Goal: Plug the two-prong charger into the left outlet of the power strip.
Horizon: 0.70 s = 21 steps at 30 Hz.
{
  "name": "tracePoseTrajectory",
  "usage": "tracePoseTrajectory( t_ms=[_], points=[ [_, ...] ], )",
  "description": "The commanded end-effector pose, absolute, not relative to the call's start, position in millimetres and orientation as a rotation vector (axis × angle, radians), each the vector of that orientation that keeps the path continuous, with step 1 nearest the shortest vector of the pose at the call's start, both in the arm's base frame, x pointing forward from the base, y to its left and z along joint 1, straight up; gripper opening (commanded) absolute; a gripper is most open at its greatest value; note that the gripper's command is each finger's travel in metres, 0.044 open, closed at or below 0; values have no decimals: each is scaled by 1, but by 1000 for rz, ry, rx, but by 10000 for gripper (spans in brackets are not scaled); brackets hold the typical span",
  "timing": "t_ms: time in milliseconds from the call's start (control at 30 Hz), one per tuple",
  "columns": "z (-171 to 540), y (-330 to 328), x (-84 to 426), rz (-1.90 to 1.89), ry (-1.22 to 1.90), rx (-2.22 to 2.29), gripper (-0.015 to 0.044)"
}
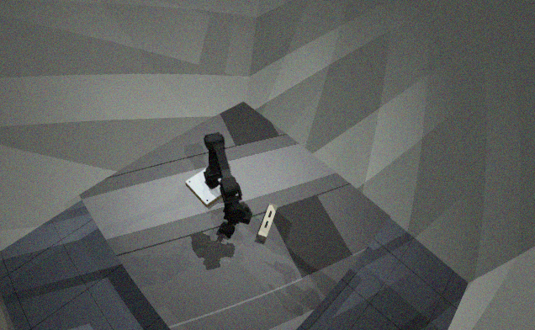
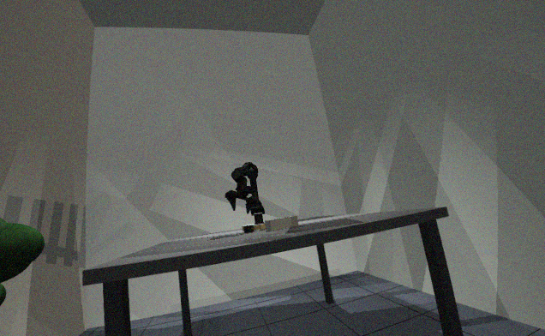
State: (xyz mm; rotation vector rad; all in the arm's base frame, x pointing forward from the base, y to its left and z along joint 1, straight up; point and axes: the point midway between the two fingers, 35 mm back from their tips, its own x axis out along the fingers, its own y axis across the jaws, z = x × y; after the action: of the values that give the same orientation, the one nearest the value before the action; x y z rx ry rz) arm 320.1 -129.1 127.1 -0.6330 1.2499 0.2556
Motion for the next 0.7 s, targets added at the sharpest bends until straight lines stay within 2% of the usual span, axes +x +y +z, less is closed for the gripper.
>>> tracePoseTrajectory(
  t_ms=[0,167,667],
  points=[
    [97,-115,287,429,1394,-666,440],
    [78,-101,253,608,1510,-686,440],
    [71,-99,255,615,1514,-686,440]
  ],
)
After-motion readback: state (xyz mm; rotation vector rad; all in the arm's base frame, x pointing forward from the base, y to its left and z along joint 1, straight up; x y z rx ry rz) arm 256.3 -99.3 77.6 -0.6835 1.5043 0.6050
